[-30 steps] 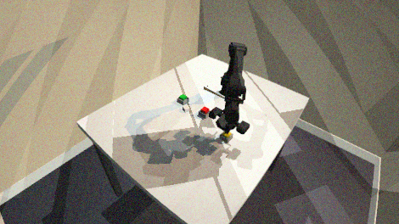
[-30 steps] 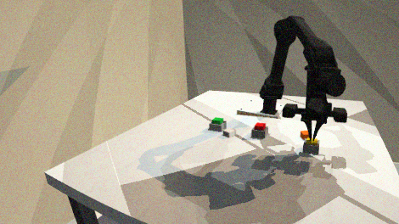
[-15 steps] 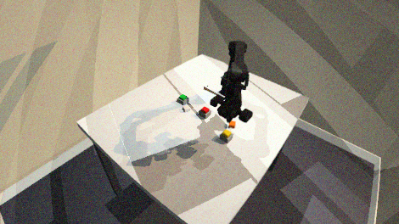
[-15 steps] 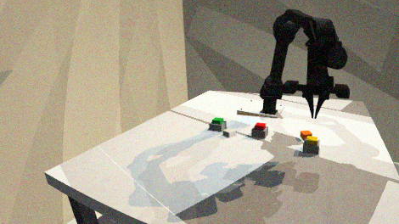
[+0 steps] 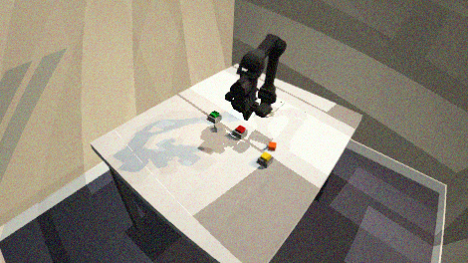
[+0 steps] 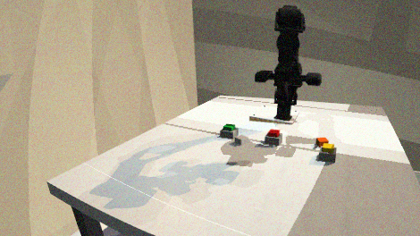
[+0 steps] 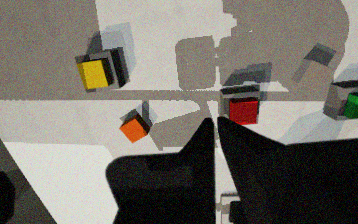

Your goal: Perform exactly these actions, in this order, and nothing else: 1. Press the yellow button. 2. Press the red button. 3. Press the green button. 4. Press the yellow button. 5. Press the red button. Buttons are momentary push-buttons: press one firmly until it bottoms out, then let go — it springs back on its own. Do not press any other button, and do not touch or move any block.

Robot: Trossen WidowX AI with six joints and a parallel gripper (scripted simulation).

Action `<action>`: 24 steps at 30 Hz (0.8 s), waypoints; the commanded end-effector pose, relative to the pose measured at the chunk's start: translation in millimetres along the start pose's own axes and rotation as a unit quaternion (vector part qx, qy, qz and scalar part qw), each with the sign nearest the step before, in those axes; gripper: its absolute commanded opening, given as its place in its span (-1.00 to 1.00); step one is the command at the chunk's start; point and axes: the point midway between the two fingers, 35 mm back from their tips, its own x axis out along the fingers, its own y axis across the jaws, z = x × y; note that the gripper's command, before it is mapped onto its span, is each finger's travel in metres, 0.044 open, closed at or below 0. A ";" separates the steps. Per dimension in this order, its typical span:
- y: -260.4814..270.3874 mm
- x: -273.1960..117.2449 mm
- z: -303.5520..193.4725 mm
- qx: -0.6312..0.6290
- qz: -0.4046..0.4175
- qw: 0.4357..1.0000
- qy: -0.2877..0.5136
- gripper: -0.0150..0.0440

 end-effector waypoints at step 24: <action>-52.7 77.0 -41.0 -0.004 0.001 1.000 0.002 -0.42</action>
